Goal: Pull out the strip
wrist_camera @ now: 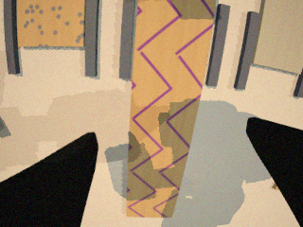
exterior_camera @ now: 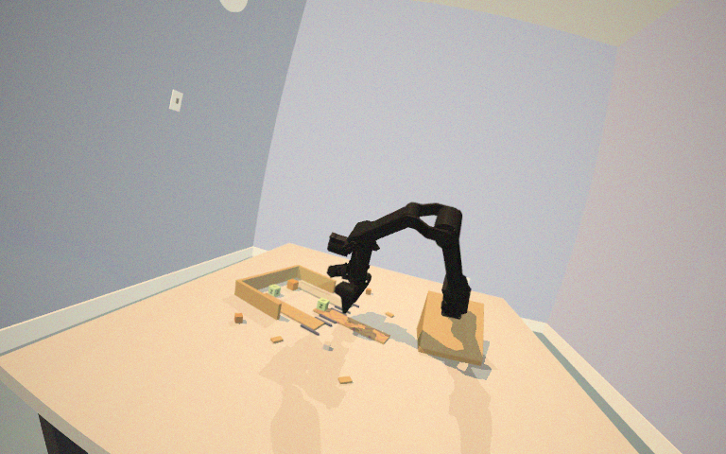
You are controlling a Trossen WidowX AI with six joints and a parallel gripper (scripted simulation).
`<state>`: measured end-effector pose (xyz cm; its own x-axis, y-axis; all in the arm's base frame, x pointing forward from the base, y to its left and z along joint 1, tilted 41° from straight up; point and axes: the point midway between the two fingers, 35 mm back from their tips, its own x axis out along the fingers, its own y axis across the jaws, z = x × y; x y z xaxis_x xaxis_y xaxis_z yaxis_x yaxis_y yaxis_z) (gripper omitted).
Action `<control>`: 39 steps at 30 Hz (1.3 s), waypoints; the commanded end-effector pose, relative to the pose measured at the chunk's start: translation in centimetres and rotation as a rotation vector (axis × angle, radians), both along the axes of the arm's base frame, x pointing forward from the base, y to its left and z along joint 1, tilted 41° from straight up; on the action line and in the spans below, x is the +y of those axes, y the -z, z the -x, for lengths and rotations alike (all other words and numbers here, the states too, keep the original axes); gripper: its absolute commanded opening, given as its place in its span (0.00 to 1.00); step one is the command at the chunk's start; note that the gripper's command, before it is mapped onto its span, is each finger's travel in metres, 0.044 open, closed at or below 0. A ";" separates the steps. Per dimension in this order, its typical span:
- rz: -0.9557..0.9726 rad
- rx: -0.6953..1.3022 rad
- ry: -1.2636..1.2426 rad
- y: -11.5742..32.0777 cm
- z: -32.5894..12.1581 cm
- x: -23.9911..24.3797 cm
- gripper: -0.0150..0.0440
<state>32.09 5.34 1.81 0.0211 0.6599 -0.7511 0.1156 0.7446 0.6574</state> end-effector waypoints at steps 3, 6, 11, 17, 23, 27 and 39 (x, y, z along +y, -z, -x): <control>0.003 -0.003 0.000 0.2 -2.2 -0.8 1.00; 0.003 -0.004 0.000 0.3 -3.3 -1.1 1.00; 0.003 -0.005 0.000 0.4 -5.2 -1.7 1.00; 0.004 -0.006 0.000 0.6 -7.4 -2.5 1.00; 0.004 -0.007 0.000 0.8 -9.2 -3.4 1.00; 0.004 -0.007 0.000 1.1 -9.2 -3.2 0.82; 0.004 -0.007 0.000 2.6 -9.3 -1.9 0.68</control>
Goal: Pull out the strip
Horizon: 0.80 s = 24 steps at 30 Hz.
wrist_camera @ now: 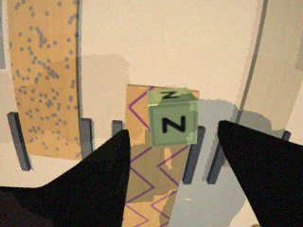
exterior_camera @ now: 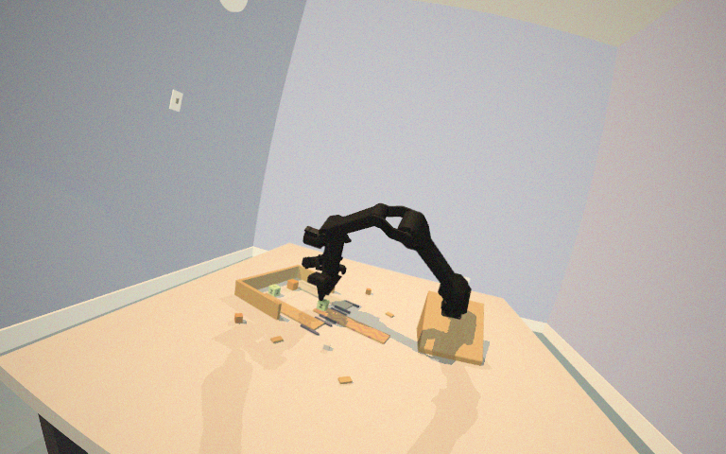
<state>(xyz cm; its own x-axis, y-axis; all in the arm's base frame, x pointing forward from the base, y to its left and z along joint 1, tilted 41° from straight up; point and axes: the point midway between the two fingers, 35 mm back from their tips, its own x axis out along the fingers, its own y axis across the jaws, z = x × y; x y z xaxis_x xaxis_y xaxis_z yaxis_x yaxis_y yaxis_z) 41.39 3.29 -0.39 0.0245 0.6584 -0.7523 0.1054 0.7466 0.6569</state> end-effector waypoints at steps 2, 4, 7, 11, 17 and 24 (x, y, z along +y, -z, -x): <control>0.002 0.002 0.006 0.6 0.0 0.4 0.68; 0.002 0.002 0.006 0.9 0.0 0.6 0.68; 0.002 0.002 0.005 1.3 0.0 0.9 0.68; 0.001 0.002 0.005 1.7 0.0 1.3 0.68; 0.000 0.002 0.005 2.5 0.0 2.0 0.68; 0.004 0.002 -0.001 2.6 0.1 2.2 0.54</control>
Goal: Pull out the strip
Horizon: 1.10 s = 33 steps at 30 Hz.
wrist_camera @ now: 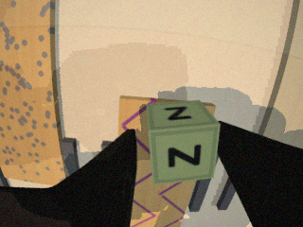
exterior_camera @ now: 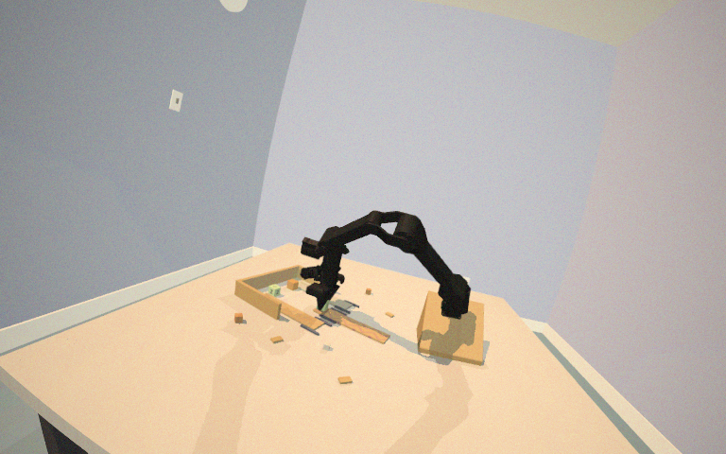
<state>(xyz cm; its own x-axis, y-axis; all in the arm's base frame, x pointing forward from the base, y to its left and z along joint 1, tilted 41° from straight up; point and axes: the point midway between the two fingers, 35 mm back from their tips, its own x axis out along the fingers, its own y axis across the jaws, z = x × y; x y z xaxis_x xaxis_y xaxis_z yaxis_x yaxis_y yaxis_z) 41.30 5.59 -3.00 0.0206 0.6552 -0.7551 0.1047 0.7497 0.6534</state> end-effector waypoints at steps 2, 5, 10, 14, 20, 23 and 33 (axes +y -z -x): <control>0.000 -0.001 0.002 0.0 0.0 -0.1 0.49; 0.000 -0.001 0.002 0.0 0.0 -0.1 0.45; 0.000 -0.001 0.002 -0.1 0.0 -0.2 0.30; 0.000 0.000 0.003 -0.8 1.3 -0.9 0.25; 0.000 0.002 0.006 -1.9 3.8 -2.2 0.25; -0.001 0.003 0.007 -2.4 5.0 -2.7 0.25; -0.002 0.004 0.009 -2.8 7.4 -3.2 0.25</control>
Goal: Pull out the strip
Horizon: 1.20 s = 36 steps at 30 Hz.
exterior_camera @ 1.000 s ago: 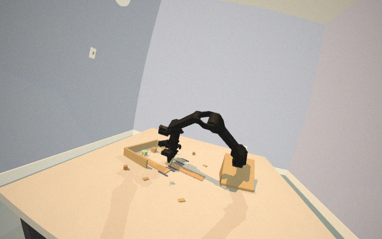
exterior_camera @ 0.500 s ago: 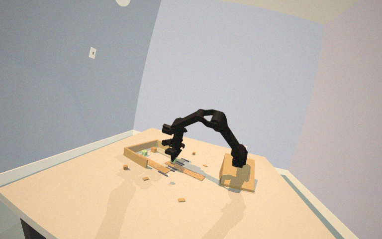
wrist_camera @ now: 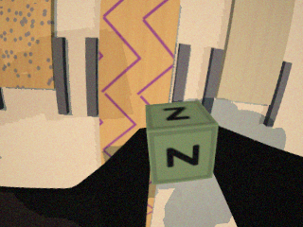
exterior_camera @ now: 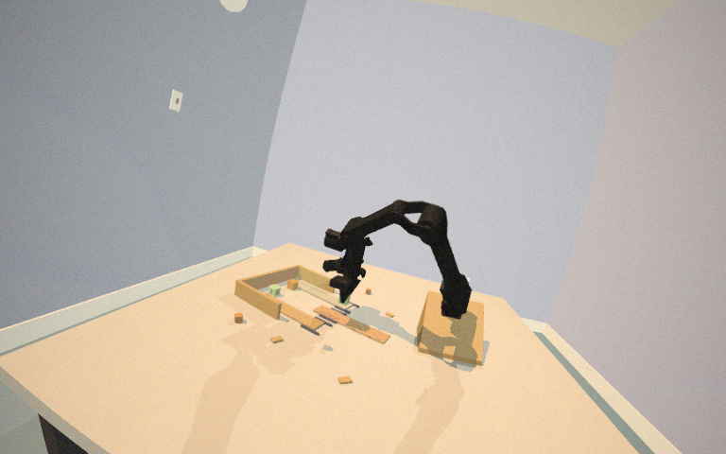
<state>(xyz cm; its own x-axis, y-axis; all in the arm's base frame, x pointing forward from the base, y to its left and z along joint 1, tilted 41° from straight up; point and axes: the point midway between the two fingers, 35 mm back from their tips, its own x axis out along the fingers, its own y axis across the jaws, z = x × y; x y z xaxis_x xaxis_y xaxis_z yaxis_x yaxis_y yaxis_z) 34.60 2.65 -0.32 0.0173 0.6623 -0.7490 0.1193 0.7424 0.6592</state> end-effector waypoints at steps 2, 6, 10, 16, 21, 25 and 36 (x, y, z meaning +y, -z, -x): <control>0.008 -0.008 0.000 -0.1 1.4 -0.3 0.25; 0.008 -0.007 0.000 0.0 2.9 -0.3 0.25; 0.007 -0.006 0.000 0.1 4.2 -0.3 0.25; 0.009 -0.006 0.000 -1.7 4.3 -2.0 0.25; 0.009 -0.006 0.000 -2.6 4.4 -2.7 0.25; 0.009 -0.006 0.000 -2.6 4.4 -2.7 0.25; 0.009 -0.006 0.000 -2.6 4.4 -2.7 0.25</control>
<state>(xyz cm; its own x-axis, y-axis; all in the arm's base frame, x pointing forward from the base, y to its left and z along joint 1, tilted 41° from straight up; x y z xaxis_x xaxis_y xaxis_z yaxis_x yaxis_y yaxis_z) 30.29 0.03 2.23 0.0234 0.6595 -0.7513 0.1183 0.7444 0.6571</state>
